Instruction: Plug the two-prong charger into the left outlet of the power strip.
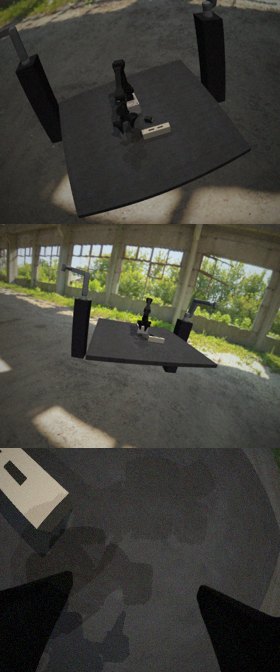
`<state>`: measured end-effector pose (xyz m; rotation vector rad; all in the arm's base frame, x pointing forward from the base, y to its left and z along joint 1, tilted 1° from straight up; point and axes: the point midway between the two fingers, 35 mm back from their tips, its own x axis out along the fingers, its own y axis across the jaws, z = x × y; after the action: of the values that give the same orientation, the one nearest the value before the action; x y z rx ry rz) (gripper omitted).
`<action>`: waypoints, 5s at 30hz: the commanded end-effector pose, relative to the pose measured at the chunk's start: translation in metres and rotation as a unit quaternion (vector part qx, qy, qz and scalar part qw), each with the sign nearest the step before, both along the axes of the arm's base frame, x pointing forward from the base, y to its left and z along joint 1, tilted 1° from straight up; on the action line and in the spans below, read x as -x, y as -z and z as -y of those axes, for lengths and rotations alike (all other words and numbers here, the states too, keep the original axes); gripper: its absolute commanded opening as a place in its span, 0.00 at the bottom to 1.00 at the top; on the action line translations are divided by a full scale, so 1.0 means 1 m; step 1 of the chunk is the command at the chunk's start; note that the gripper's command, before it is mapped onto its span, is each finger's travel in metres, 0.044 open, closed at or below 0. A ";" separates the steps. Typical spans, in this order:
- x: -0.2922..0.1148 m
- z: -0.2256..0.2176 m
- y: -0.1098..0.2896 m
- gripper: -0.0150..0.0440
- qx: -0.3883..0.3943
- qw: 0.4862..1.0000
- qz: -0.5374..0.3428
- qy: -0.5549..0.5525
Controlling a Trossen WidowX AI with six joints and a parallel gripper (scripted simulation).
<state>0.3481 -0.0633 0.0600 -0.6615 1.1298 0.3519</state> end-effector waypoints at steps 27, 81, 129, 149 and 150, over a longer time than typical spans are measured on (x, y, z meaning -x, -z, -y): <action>0.070 -0.114 0.031 1.00 -0.013 0.988 -0.132 -0.076; 0.133 -0.160 0.085 1.00 0.021 0.969 -0.213 -0.123; 0.134 -0.160 0.068 0.25 0.020 0.969 -0.213 -0.124; 0.134 -0.166 0.054 0.25 0.002 0.976 -0.211 -0.057; 0.133 -0.167 0.055 0.25 0.000 0.976 -0.211 -0.050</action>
<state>0.2117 0.0993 0.0060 -0.7045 1.5000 0.6311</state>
